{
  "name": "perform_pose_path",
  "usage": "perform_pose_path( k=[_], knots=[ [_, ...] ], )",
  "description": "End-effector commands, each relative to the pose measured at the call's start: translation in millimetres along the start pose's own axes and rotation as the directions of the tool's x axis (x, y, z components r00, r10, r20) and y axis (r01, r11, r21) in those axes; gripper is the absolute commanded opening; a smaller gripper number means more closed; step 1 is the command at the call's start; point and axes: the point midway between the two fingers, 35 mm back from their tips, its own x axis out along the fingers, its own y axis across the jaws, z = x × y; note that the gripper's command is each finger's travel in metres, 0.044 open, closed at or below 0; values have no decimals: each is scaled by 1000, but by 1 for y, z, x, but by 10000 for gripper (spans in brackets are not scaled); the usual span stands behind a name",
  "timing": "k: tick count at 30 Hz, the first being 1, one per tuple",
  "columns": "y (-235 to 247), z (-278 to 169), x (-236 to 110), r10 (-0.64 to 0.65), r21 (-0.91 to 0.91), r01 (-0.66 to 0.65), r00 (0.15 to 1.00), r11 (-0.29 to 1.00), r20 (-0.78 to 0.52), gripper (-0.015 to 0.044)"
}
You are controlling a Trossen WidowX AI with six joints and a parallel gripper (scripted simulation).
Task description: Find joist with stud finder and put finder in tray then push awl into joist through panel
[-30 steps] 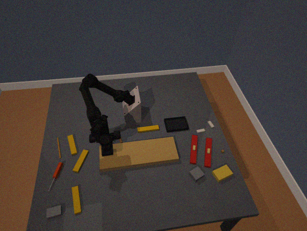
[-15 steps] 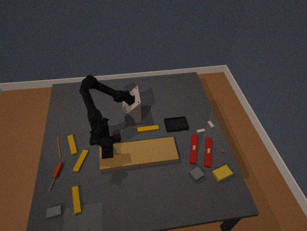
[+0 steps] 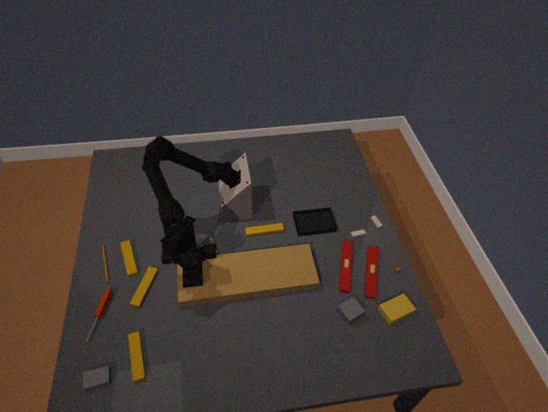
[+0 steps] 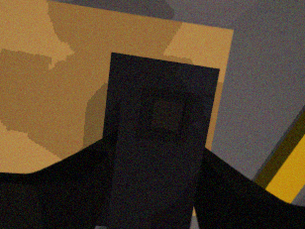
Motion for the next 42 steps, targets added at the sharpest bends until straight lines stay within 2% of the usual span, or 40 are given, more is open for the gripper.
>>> perform_pose_path(
  k=[1,17,42],
  knots=[
    [2,0,5,3,-8,-3,1000,1000,7,0],
    [3,-5,21,2,-9,-2,1000,1000,7,0],
    [82,-6,21,7,-8,-7,1000,1000,6,0]
  ],
)
